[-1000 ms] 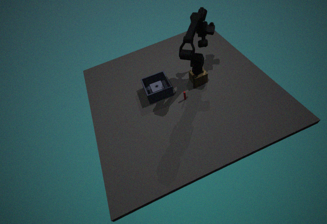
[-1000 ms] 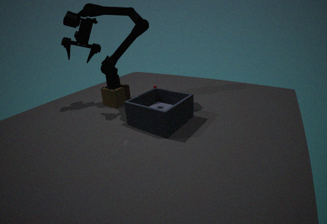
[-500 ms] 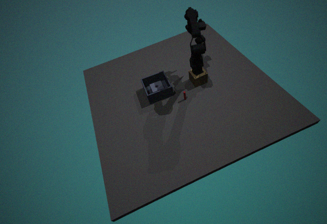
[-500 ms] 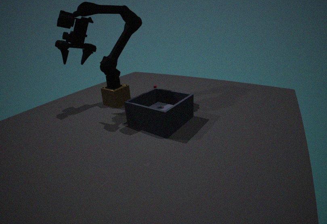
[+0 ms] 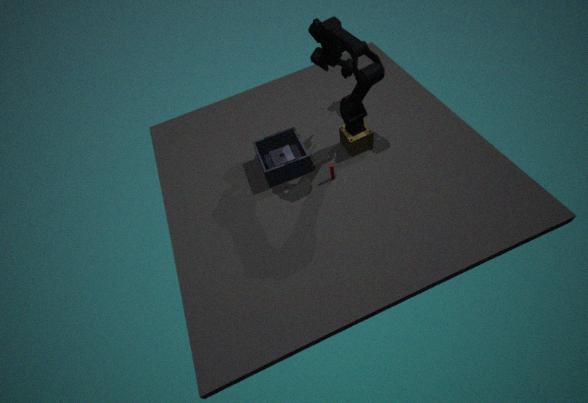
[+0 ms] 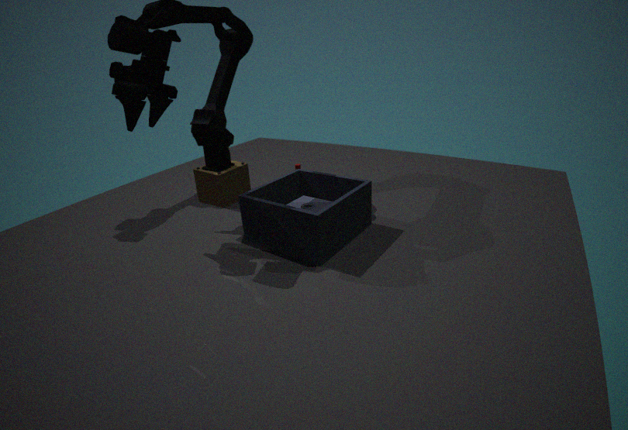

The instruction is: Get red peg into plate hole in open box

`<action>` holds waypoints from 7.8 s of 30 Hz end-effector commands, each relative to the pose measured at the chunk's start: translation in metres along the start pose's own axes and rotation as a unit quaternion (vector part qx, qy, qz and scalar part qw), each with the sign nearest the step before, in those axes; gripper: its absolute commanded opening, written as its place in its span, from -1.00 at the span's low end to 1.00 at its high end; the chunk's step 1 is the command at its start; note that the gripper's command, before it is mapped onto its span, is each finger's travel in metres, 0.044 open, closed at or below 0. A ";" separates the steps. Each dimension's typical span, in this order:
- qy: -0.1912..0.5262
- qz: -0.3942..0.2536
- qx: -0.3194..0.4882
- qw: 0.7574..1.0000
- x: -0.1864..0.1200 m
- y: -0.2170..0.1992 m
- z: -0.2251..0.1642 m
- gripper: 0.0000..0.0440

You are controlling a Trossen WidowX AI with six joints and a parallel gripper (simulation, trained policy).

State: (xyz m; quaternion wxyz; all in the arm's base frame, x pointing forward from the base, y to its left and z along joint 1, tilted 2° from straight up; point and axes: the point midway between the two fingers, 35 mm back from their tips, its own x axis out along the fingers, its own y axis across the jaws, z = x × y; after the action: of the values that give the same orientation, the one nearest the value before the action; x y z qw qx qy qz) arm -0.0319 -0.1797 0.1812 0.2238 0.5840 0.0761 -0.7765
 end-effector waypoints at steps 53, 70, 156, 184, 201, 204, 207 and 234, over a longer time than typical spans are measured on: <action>0.063 0.054 -0.738 0.670 -0.071 -0.047 -0.292 1.00; 0.025 -0.013 -0.798 0.602 -0.054 -0.141 -0.310 1.00; -0.032 0.112 -0.776 0.620 -0.030 -0.085 -0.363 -1.00; 0.019 0.119 -0.754 0.645 0.004 0.031 -0.386 -1.00; 0.064 0.104 -0.796 0.592 0.041 0.046 -0.403 -0.21; 0.075 0.105 -0.796 0.591 0.036 0.051 -0.409 0.14; 0.087 0.111 -0.796 0.589 0.030 0.059 -0.416 0.49; 0.154 0.180 -0.794 0.560 -0.024 0.088 -0.471 1.00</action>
State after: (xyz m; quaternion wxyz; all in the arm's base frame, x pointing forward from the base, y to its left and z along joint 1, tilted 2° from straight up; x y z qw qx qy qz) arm 0.3644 -0.0826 0.0499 0.6425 0.2548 0.6664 -0.2797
